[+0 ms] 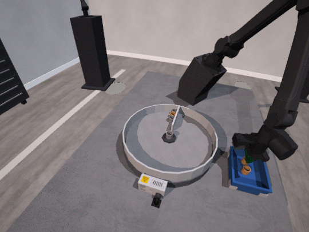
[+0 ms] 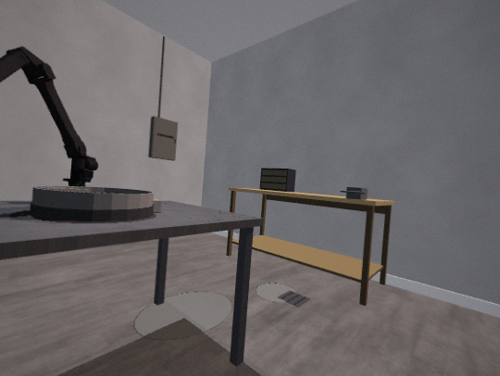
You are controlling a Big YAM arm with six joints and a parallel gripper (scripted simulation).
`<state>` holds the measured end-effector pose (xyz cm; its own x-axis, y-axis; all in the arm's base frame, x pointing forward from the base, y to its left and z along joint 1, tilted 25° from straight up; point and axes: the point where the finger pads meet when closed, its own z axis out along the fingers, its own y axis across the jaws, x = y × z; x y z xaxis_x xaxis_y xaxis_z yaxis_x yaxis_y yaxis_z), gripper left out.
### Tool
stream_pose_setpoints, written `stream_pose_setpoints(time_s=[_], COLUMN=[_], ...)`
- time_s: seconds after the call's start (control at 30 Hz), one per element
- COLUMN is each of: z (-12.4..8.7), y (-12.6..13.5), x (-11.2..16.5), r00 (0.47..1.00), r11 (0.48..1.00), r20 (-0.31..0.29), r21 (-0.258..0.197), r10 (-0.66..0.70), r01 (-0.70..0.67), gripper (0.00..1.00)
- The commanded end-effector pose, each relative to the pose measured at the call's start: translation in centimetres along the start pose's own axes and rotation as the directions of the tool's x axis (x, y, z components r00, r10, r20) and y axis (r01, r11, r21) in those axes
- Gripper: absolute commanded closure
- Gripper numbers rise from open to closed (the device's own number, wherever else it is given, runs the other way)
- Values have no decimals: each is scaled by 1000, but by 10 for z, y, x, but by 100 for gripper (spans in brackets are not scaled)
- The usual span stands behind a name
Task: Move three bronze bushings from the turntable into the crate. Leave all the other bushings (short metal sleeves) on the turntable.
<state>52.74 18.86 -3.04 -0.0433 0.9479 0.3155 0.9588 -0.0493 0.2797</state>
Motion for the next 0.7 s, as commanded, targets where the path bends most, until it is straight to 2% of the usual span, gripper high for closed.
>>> stream_pose_setpoints(time_s=[0.0, 0.67], z=[2, 9], y=[9, 10], x=[7, 9], r00=[1000, 1000], r11=[1000, 1000], r20=[-4, -6], r21=[-17, -17], r10=[-3, -6], r01=[3, 6], gripper=[100, 100])
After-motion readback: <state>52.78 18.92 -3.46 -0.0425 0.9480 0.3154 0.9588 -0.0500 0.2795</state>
